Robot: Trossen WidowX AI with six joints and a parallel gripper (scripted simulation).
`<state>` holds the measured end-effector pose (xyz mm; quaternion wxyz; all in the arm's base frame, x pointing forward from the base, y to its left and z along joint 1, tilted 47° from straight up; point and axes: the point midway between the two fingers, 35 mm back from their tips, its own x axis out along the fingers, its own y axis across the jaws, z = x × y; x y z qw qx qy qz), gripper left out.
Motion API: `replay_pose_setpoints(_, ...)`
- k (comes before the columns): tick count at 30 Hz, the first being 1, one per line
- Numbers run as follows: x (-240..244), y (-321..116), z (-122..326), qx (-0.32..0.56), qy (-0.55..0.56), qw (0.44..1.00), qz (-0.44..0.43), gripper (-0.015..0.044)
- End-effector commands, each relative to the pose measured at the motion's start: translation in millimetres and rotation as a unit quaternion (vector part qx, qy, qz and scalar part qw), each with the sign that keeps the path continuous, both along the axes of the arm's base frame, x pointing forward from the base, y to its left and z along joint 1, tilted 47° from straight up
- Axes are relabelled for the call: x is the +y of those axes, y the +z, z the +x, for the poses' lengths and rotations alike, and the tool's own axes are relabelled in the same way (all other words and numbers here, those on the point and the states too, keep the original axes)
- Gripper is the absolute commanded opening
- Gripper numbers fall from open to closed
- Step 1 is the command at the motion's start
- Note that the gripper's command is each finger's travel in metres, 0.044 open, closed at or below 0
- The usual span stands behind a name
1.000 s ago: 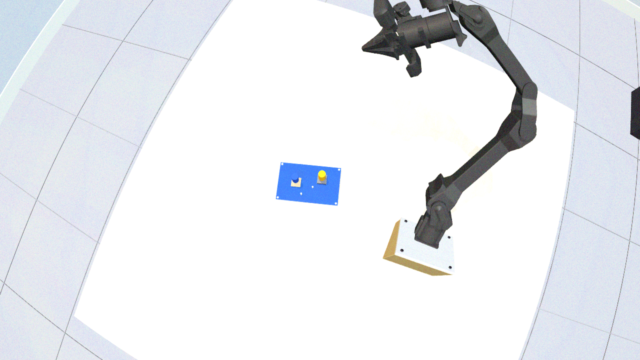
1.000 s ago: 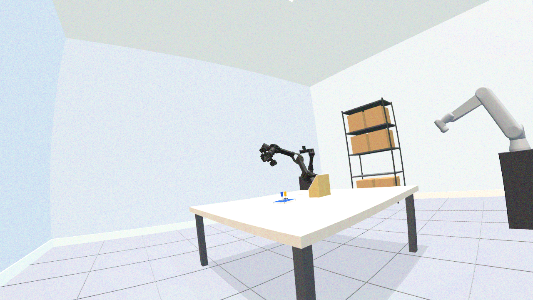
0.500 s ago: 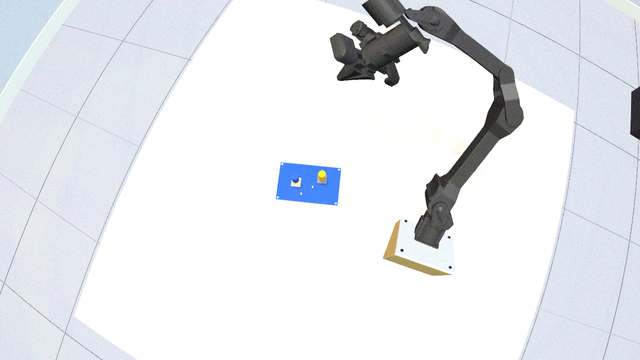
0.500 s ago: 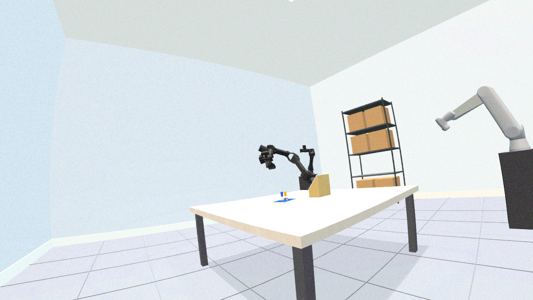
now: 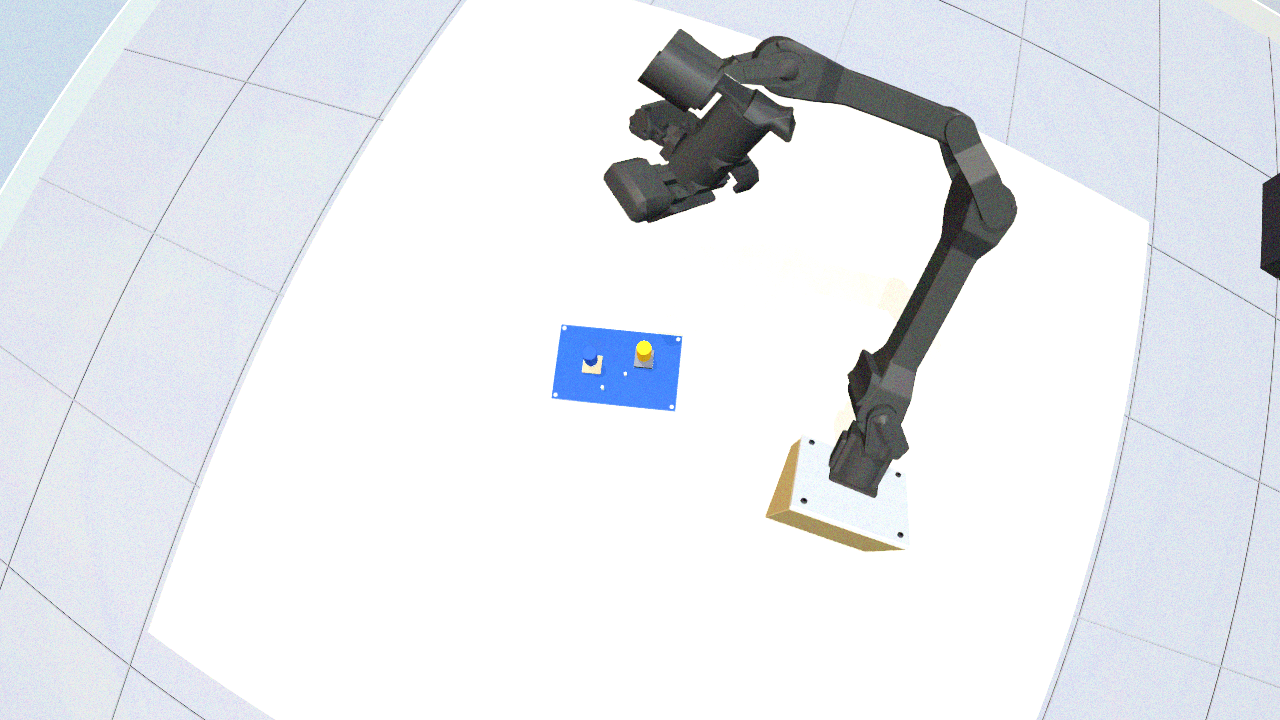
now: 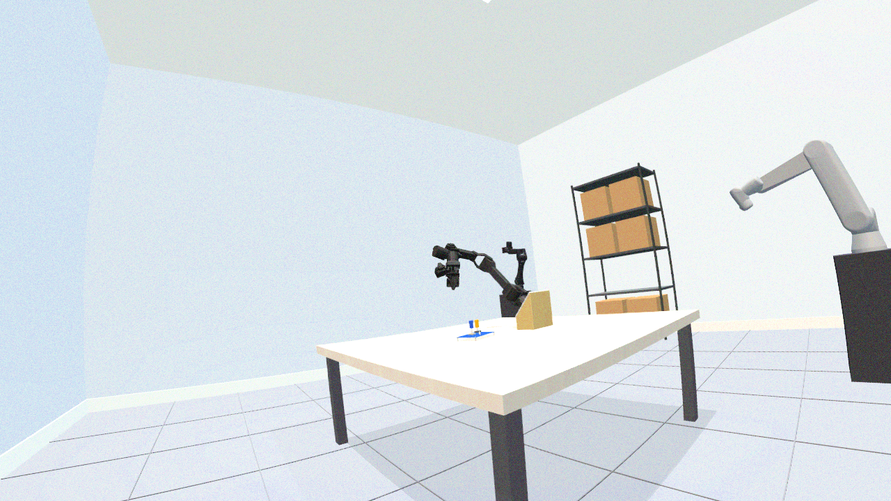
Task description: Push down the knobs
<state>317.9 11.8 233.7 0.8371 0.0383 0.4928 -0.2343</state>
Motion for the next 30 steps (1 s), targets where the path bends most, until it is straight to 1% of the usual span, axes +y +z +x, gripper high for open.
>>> replay_pose_setpoints(1, 1, -19, 1, 0.043, 0.026, 0.998, -0.033, 0.0)
replay_pose_setpoints(9, 4, -54, 0, 0.13, 0.087, 0.982, -0.102, 0.0)
replay_pose_setpoints(16, 6, -83, -3, 0.205, 0.143, 0.955, -0.159, 0.0)
replay_pose_setpoints(23, 7, -109, -8, 0.28, 0.2, 0.915, -0.212, 0.0)
replay_pose_setpoints(30, 7, -133, -15, 0.352, 0.257, 0.862, -0.261, 0.0)
